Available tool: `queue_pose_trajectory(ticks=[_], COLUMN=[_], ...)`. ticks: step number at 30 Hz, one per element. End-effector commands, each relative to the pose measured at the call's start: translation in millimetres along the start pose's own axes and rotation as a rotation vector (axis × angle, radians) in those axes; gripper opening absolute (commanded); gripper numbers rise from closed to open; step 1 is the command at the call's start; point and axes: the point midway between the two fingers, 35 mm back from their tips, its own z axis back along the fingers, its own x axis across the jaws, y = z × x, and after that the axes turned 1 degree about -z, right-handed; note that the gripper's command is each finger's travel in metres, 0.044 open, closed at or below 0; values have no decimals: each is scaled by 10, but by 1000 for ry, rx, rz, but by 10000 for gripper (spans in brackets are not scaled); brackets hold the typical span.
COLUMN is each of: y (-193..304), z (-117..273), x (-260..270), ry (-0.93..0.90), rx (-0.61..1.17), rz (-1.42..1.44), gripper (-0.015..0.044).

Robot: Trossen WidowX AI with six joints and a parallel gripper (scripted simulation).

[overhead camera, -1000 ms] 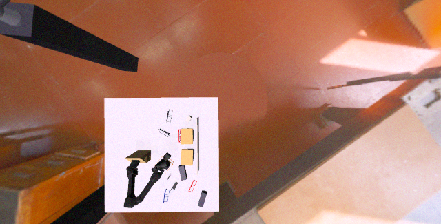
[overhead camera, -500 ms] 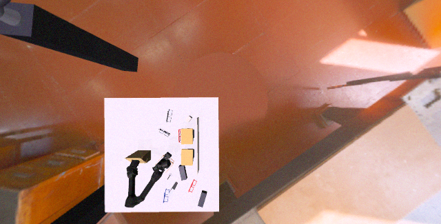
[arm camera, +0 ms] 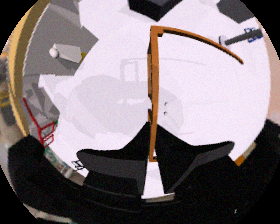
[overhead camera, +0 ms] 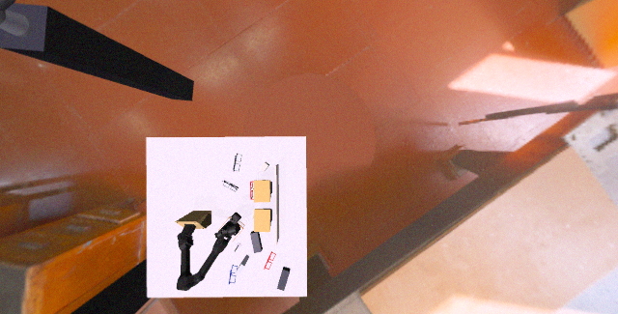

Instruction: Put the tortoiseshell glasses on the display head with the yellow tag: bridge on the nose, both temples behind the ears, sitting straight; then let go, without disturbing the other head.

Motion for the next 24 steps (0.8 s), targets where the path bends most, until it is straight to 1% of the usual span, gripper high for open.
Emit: queue_pose_trajectory(ticks=[1,24], y=[28,38], z=[-61,-247], x=[-23,-60], ry=[11,16], rx=[0,-2], rz=[11,11], gripper=[0,0])
